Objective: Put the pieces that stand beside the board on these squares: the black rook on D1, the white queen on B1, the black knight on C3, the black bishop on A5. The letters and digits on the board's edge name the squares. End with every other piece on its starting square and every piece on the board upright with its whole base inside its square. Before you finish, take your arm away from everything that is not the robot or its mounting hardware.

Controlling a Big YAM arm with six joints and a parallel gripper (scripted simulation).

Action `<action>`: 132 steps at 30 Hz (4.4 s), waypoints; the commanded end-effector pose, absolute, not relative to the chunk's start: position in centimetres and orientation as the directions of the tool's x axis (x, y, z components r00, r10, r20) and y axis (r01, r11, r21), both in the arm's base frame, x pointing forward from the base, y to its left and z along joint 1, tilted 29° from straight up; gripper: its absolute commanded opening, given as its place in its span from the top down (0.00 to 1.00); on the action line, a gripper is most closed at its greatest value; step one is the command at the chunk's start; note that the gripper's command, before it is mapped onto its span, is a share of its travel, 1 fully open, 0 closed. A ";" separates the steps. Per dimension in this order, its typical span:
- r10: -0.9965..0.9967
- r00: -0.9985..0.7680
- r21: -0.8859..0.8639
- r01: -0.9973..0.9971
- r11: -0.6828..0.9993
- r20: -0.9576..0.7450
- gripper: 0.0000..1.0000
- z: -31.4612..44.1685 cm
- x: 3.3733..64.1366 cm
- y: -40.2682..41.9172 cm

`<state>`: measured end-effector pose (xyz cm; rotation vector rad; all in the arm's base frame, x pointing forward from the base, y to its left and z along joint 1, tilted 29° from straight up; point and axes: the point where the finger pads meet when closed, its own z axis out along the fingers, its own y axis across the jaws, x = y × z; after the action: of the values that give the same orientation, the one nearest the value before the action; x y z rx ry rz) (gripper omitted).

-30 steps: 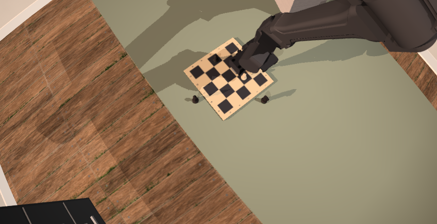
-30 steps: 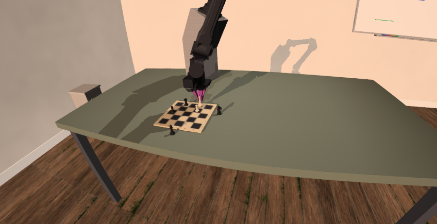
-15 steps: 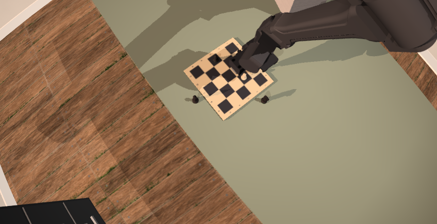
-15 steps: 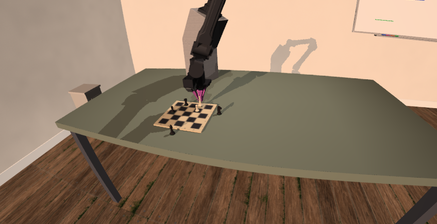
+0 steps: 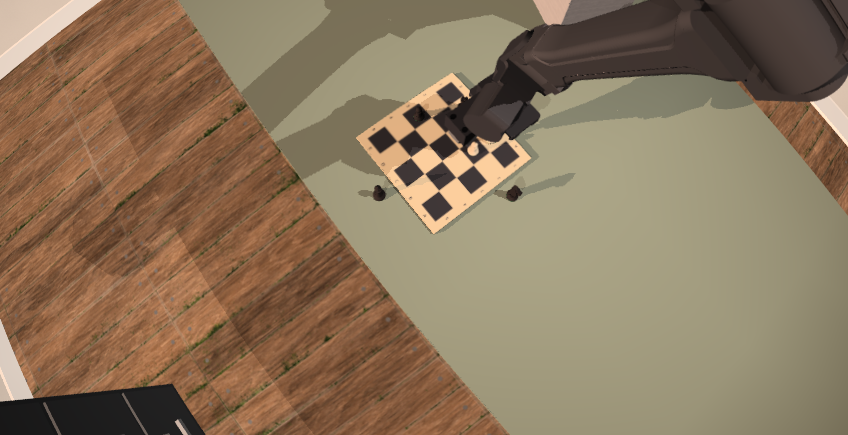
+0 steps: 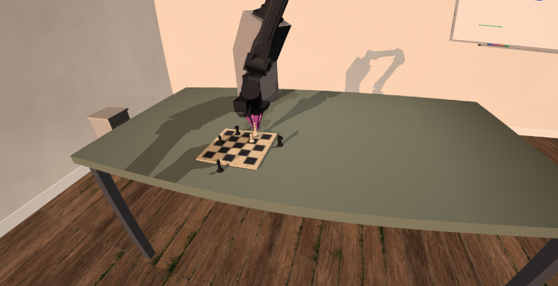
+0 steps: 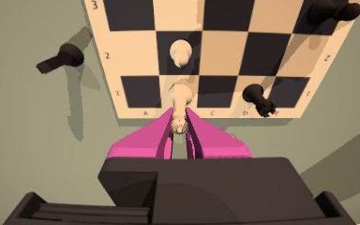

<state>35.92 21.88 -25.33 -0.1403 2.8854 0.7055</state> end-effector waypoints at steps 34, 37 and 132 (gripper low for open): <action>-0.059 -0.976 0.450 -0.151 0.880 -0.212 1.00 -24.7 36.7 22.2; -0.059 -0.976 0.450 -0.151 0.880 -0.212 1.00 -24.7 36.7 22.2; -0.055 -0.979 0.449 -0.140 0.882 -0.196 1.00 -25.8 36.3 22.5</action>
<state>36.10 22.19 -25.57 -0.1555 2.8810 0.7045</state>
